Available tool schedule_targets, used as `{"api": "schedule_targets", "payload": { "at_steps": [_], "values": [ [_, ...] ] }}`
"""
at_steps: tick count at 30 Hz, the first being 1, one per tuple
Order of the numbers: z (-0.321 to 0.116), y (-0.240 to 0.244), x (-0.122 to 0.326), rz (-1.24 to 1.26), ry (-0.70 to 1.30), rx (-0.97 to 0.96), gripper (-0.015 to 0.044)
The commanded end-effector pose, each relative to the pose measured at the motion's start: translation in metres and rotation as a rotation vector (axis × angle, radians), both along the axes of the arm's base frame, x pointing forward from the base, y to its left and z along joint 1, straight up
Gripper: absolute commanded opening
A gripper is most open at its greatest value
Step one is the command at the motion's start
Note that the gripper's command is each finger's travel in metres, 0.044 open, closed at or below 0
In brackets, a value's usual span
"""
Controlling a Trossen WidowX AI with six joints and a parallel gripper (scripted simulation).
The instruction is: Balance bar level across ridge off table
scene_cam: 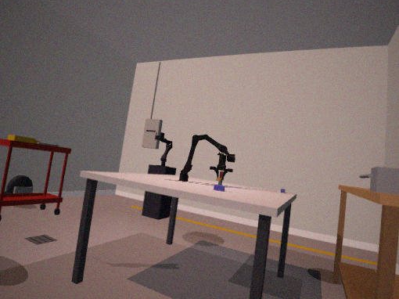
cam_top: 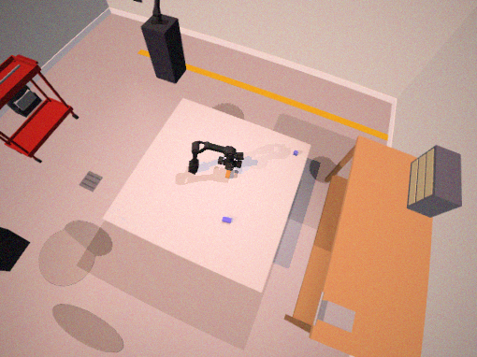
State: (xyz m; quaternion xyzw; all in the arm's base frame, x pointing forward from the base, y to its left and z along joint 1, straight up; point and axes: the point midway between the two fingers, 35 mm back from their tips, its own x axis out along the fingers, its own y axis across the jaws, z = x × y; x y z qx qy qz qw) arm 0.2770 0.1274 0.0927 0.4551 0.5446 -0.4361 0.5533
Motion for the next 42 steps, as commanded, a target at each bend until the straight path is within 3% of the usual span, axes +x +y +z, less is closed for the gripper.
{"api": "schedule_targets", "payload": {
  "at_steps": [1,39,42],
  "values": [
    [0.0002,-0.0004,-0.0003,0.001,0.002,-0.002,0.0000],
    [0.0002,0.0000,0.0000,0.000,0.000,0.000,0.0000],
    [0.0002,0.0000,0.0000,0.000,0.000,0.000,0.0079]
  ]
}}
